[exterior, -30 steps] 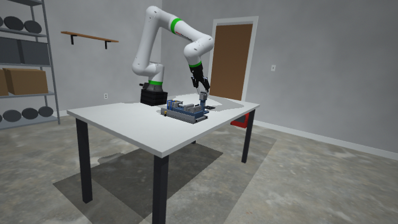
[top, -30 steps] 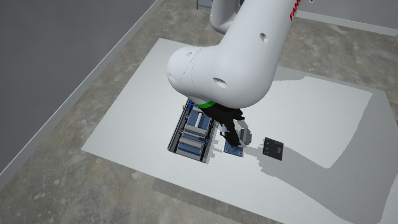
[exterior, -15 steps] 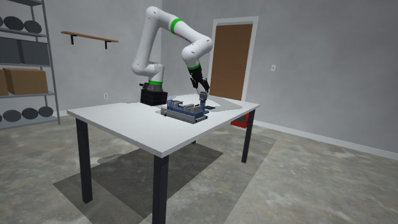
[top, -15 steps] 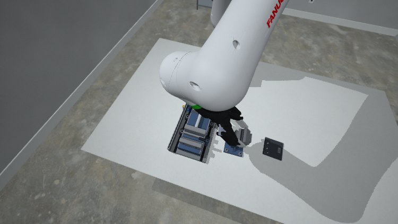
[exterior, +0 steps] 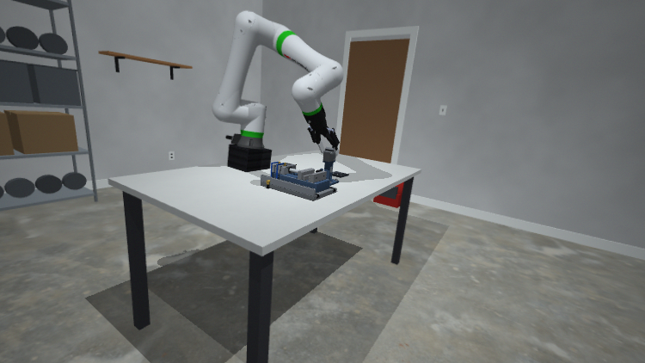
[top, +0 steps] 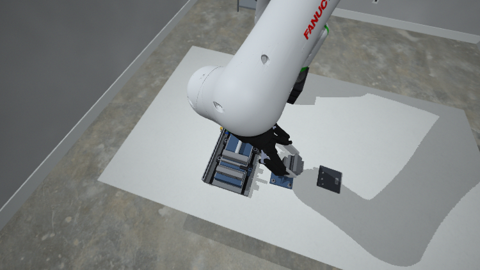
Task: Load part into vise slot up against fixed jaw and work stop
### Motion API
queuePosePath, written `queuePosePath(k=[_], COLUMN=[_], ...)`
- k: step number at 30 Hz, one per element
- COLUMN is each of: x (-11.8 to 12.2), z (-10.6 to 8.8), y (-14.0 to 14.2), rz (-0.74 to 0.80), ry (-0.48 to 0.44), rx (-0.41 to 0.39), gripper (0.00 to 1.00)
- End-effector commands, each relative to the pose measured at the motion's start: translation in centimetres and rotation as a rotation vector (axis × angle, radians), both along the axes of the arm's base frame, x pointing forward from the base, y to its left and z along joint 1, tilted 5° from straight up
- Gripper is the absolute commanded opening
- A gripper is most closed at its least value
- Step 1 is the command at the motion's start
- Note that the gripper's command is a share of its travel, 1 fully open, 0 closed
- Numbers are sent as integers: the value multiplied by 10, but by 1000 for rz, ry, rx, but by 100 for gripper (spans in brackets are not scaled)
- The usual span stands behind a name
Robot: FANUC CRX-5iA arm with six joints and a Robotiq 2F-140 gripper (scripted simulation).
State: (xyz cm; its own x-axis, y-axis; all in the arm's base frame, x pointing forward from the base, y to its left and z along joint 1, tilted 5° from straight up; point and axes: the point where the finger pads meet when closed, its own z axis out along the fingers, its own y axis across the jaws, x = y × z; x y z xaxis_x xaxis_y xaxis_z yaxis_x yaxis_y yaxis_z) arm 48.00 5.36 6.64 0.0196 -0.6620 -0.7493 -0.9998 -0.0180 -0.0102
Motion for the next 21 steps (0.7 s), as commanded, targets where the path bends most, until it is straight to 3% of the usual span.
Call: queuePosePath(k=[1, 21], x=[0, 0], z=[0, 0], y=[0, -1], rz=[0, 0], ry=[0, 0], rx=[8, 30], gripper=[51, 51])
